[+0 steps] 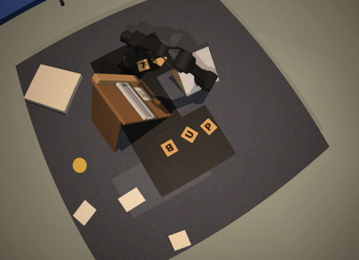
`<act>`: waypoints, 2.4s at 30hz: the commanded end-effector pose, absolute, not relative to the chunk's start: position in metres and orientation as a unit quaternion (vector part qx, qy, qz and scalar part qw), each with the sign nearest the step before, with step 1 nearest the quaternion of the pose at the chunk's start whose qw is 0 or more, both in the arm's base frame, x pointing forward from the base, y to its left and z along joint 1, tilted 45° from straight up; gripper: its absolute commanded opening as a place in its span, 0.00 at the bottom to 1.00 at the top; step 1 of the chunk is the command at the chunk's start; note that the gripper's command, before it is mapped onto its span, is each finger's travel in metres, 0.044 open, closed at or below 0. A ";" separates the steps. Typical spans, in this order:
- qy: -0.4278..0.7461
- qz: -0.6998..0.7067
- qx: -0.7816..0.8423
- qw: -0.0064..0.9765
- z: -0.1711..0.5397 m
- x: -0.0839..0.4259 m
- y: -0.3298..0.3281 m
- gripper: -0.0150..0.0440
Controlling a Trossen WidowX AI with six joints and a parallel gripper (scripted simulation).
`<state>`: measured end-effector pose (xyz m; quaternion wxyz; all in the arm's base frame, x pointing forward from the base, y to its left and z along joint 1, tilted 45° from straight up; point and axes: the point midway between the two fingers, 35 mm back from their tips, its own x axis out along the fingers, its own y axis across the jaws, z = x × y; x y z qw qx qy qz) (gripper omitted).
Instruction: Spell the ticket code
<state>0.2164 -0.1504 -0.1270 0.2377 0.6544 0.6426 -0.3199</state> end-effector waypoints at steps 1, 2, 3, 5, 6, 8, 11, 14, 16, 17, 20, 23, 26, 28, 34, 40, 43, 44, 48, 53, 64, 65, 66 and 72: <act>0.643 -0.320 0.652 0.242 -0.125 0.217 -0.153 0.25; 0.643 -0.320 0.652 0.242 -0.125 0.217 -0.153 0.25; 0.643 -0.320 0.652 0.242 -0.124 0.217 -0.154 0.25; 0.643 -0.320 0.652 0.242 -0.124 0.217 -0.154 0.25; 0.643 -0.320 0.652 0.242 -0.123 0.217 -0.154 0.25; 0.643 -0.320 0.652 0.242 -0.122 0.217 -0.155 0.25; 0.642 -0.320 0.654 0.239 -0.123 0.217 -0.153 0.25; 0.633 -0.320 0.655 0.259 -0.115 0.222 -0.159 0.25; 0.625 -0.321 0.655 0.277 -0.108 0.227 -0.163 0.25; 0.621 -0.321 0.656 0.285 -0.104 0.229 -0.165 0.25; 0.609 -0.320 0.655 0.311 -0.093 0.236 -0.171 0.25; 0.598 -0.313 0.656 0.338 -0.080 0.242 -0.176 0.25; 0.588 -0.306 0.655 0.364 -0.067 0.248 -0.181 0.25; 0.580 -0.301 0.654 0.382 -0.058 0.252 -0.183 0.25; 0.558 -0.275 0.651 0.435 -0.029 0.263 -0.191 0.25; 0.543 -0.246 0.640 0.485 -0.002 0.275 -0.184 0.25; 0.535 -0.231 0.632 0.510 0.011 0.281 -0.180 0.25; 0.533 -0.226 0.630 0.518 0.016 0.283 -0.178 0.25; 0.523 -0.205 0.619 0.550 0.033 0.290 -0.170 0.25; 0.510 -0.178 0.603 0.587 0.055 0.296 -0.159 0.25; 0.478 -0.112 0.563 0.665 0.100 0.304 -0.131 0.25; 0.475 -0.106 0.559 0.671 0.104 0.304 -0.128 0.25; 0.472 -0.100 0.555 0.678 0.108 0.304 -0.125 0.25; 0.453 -0.062 0.529 0.715 0.132 0.305 -0.107 0.25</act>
